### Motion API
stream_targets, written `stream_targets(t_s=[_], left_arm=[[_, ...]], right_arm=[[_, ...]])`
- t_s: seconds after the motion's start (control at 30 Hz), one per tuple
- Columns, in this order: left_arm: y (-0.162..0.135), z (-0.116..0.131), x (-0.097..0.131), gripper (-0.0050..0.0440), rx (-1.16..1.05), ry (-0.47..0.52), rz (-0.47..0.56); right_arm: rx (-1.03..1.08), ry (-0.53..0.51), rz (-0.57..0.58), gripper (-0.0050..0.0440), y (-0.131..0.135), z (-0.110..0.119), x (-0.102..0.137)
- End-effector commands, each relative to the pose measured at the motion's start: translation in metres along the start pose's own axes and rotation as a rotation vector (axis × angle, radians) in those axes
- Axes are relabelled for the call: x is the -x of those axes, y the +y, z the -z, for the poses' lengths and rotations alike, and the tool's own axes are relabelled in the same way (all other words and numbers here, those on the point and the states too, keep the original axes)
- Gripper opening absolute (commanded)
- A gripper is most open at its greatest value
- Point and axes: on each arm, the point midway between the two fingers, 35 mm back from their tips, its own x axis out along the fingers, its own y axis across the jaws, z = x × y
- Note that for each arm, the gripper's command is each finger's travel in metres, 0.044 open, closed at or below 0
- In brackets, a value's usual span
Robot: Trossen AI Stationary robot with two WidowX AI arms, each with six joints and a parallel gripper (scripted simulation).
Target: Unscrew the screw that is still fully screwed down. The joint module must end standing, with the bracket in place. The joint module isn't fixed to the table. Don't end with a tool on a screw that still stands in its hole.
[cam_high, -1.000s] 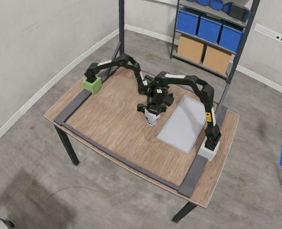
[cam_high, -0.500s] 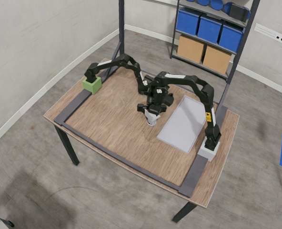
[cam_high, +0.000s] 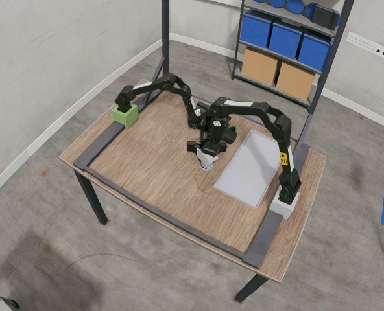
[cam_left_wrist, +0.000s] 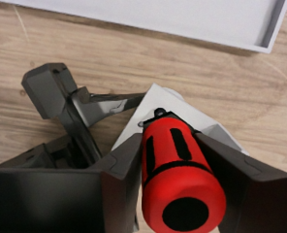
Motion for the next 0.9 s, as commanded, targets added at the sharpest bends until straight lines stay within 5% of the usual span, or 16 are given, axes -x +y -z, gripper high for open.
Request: stream_targets(t_s=[0.0, 0.87], left_arm=[[0.0012, 0.0030, 0.0123, 0.0130, -0.003, 0.035, -0.011], [0.0012, 0.0031, 0.0094, 0.0130, -0.003, 0.035, -0.011]], right_arm=[[-0.035, -0.012, 0.000, 0.0245, 0.0051, -0.0146, -0.0016], [-0.035, -0.012, 0.000, 0.0245, 0.0051, -0.0146, -0.0016]])
